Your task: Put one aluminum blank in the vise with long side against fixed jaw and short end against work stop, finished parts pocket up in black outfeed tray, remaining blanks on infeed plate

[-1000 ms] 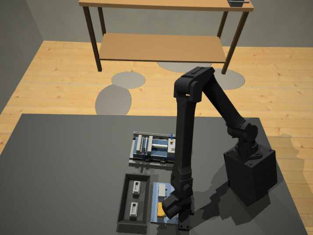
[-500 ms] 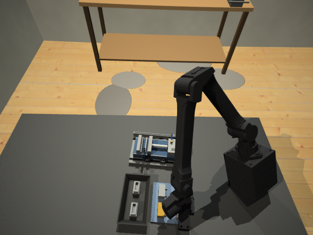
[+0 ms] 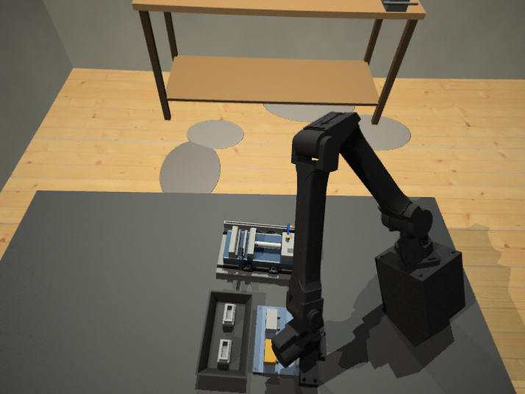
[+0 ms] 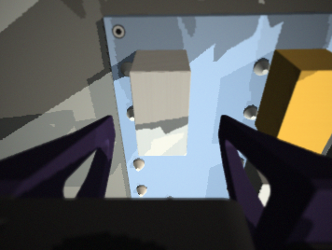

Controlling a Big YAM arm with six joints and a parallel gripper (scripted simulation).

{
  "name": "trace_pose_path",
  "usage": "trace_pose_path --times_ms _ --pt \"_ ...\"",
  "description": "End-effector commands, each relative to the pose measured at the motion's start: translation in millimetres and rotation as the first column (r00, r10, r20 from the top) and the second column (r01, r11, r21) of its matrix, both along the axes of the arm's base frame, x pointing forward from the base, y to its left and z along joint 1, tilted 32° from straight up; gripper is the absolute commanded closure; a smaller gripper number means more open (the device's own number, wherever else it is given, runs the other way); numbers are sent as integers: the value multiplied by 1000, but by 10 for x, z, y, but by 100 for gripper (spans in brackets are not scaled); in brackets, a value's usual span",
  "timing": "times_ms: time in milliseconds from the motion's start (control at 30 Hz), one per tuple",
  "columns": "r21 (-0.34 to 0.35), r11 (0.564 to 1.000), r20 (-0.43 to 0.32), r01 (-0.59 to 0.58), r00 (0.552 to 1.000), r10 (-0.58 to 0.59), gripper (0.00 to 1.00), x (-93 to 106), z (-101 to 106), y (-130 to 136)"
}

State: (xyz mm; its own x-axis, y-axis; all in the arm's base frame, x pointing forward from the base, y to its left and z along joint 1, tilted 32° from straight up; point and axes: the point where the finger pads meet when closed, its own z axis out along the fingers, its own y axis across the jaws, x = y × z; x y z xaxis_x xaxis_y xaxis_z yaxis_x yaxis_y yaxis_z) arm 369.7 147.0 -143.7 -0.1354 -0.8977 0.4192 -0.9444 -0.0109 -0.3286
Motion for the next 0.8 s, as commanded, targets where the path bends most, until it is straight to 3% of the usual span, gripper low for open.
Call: trace_pose_path --times_ms 0,767 --pt "-17 1000 -18 7 1000 -7 36 -49 -101 -121" --pt "-14 1000 -13 9 1000 -9 36 -82 -105 -106"
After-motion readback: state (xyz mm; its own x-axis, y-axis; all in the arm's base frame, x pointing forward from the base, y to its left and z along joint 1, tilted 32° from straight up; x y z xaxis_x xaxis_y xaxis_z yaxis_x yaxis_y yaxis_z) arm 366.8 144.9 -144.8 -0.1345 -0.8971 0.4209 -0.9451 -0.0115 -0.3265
